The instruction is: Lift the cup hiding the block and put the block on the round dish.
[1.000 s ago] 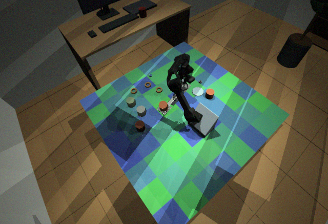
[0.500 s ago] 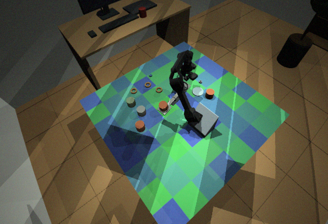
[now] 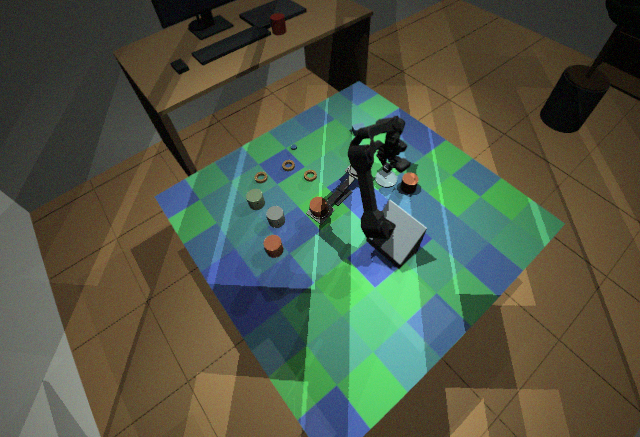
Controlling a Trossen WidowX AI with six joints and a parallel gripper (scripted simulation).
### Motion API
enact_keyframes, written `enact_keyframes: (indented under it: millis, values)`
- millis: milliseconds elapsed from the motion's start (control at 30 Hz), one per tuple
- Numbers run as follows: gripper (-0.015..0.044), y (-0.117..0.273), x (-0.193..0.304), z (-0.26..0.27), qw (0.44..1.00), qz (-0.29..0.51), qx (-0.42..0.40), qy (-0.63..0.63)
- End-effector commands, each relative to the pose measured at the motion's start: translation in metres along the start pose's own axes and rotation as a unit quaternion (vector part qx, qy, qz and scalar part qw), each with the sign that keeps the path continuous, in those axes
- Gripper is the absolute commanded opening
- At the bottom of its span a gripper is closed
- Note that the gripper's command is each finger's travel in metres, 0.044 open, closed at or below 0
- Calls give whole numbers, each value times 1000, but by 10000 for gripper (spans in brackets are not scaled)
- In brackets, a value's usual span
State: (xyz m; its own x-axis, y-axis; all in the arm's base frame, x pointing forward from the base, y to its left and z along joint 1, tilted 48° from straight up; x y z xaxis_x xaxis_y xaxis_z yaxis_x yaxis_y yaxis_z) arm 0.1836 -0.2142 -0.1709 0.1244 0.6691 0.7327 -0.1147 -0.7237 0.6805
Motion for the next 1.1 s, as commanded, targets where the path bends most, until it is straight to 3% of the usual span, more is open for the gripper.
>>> enact_keyframes:
  millis: [0, 267, 967, 1067]
  values:
    - [0, -6, -4, -2, 1000, -5, 0, 5]
    - [0, -44, -4, -2, 1000, -4, -1, 6]
    - [0, -65, -3, -2, 1000, -3, -1, 6]
    - [79, -60, -4, -1, 1000, -7, 1, 10]
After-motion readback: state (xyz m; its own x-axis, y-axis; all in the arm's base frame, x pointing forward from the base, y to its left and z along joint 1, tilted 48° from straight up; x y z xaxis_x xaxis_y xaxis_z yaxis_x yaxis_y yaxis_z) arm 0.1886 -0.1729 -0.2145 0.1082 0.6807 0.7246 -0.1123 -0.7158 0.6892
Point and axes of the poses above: the point midway between the two fingers, 35 mm back from their tips, its own y axis back along the fingers, its own z axis across the jaws, x = y × z, the point moved 1 cm from there along y, back along the fingers, and after that the axes turned 1 degree about -y, right-handed, at the moved point
